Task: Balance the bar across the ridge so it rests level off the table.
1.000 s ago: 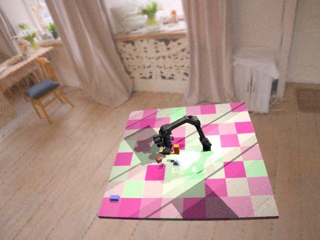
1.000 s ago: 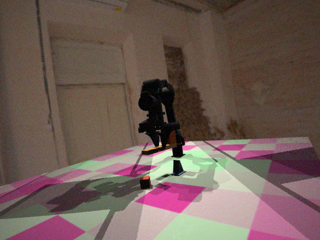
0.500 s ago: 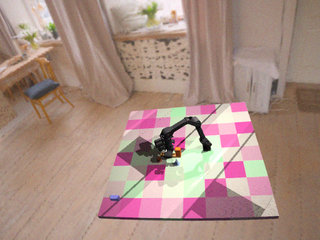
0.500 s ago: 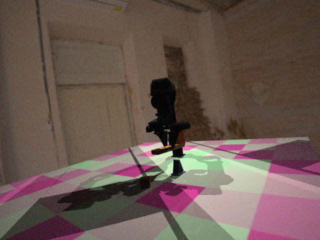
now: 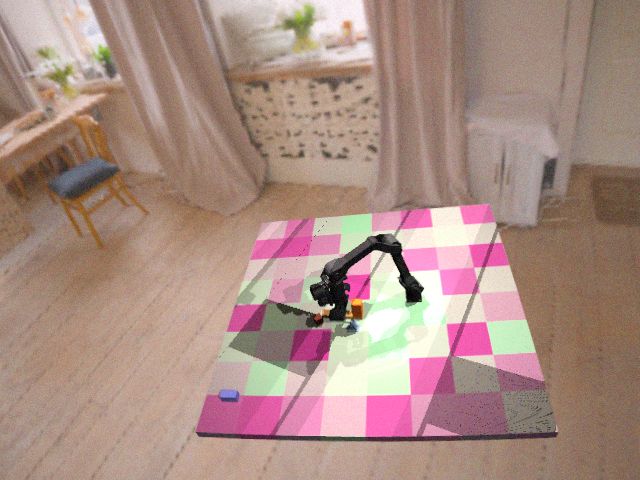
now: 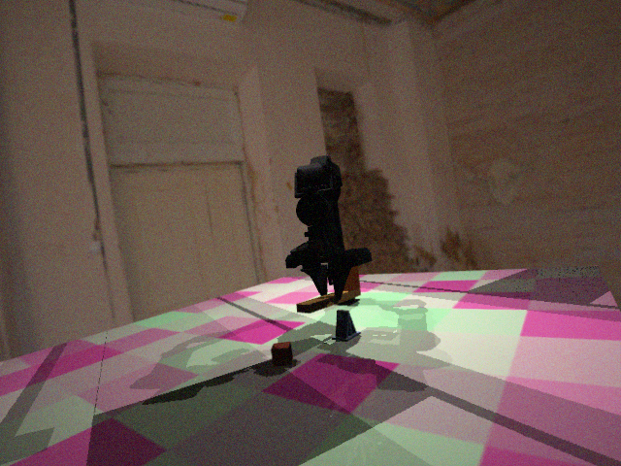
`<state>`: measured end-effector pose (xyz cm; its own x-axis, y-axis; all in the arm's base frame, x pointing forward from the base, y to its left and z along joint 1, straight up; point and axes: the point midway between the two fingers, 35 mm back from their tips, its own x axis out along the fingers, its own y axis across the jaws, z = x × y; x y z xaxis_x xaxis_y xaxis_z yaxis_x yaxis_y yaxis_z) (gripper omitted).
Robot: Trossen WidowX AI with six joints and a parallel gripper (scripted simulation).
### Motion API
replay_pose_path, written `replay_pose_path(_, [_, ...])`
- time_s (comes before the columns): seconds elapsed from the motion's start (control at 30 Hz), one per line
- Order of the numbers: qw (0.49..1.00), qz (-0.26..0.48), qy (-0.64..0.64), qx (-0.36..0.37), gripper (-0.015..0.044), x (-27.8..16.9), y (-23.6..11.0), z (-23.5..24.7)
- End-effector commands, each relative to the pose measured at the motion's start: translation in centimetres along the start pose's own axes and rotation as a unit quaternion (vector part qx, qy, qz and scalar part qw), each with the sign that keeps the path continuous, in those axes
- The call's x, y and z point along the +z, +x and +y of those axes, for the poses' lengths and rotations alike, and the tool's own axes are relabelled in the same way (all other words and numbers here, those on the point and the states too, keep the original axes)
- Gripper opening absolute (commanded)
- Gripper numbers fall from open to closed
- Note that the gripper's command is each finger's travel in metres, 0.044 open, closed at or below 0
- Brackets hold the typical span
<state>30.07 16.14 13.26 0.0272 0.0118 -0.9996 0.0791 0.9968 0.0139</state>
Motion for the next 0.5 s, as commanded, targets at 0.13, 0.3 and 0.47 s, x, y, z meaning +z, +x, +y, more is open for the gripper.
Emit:
replay_pose_path(0.13, [1.000,0.001,0.002,0.001,0.0000,-0.1,1.3,0.0])
replay_pose_path(0.3, [1.000,0.001,0.002,0.001,0.0000,-0.1,1.7,0.0])
replay_pose_path(0.47, [1.000,0.001,0.002,0.001,0.0000,-0.1,1.6,0.0])
